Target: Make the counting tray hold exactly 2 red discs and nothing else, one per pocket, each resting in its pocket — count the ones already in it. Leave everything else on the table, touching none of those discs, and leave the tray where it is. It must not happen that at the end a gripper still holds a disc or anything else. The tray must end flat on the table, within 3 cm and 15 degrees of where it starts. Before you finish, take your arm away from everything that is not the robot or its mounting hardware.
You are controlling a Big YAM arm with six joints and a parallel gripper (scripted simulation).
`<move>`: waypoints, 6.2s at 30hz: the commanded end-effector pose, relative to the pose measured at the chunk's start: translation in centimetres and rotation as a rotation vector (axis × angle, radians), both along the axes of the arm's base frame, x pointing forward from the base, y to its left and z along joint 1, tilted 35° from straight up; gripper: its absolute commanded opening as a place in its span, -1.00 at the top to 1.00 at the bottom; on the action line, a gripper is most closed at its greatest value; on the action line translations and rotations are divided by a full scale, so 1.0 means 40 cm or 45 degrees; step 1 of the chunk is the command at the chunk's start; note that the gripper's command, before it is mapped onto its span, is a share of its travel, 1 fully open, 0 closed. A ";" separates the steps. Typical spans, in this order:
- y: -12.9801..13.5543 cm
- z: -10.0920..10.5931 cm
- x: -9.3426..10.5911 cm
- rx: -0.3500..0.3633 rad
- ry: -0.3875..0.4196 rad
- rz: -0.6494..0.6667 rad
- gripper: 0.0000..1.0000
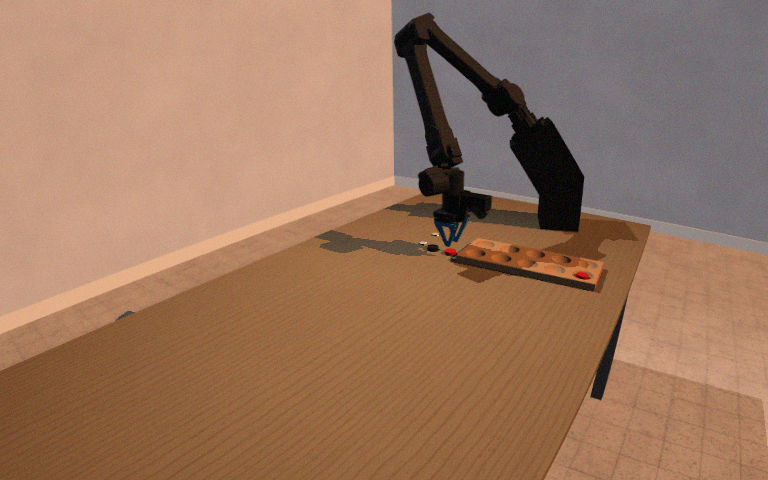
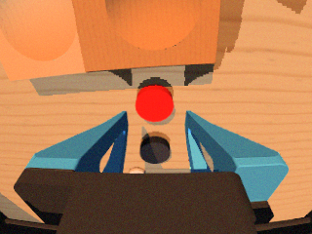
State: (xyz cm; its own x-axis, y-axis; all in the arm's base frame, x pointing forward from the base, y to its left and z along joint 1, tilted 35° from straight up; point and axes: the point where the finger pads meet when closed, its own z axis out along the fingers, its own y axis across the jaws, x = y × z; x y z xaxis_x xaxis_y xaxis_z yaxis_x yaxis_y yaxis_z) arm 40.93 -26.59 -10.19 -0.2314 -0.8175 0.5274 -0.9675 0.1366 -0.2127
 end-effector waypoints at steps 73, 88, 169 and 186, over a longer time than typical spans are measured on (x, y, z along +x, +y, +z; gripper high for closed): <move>-0.058 -0.055 0.003 -0.003 -0.003 -0.005 1.00; -0.058 -0.055 0.003 -0.002 -0.002 -0.005 1.00; 0.645 -0.358 0.203 0.011 -0.065 0.027 1.00; 0.588 -0.422 0.184 0.007 -0.027 -0.004 1.00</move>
State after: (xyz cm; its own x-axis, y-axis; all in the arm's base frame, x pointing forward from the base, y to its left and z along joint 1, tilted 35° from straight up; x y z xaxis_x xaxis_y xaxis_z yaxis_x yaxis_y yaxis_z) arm 46.57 -2.42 -27.56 -0.2259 -0.8170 0.5306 -0.9693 0.1343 -0.2059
